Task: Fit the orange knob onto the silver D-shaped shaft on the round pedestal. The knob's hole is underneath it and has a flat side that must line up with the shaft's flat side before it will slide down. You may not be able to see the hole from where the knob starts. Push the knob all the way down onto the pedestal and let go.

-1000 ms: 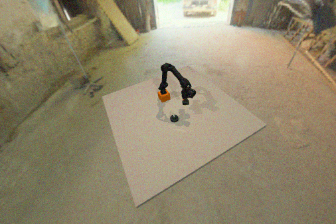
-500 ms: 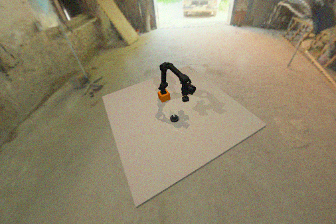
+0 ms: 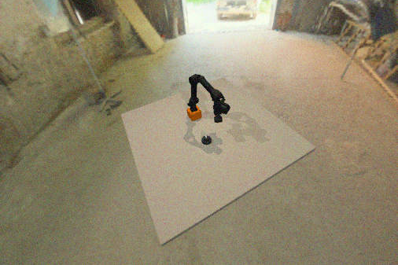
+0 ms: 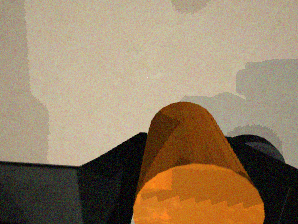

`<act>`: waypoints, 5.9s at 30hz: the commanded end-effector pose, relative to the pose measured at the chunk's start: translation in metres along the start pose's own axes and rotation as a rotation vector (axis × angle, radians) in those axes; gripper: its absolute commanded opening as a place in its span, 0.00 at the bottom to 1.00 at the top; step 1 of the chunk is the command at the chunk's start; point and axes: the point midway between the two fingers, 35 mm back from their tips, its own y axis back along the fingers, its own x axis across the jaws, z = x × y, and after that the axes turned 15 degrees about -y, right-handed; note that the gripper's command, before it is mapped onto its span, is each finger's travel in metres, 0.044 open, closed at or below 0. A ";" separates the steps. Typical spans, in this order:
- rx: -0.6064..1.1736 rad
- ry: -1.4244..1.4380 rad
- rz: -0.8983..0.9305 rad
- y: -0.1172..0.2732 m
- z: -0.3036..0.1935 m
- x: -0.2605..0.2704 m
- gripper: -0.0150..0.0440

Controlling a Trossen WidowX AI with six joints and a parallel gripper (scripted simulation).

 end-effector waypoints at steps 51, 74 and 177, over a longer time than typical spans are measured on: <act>0.004 0.000 -0.014 -0.050 -0.073 -0.122 0.25; 0.004 -0.006 -0.014 -0.067 -0.073 -0.126 0.25; 0.007 0.413 -0.013 -0.067 -0.073 -0.126 0.25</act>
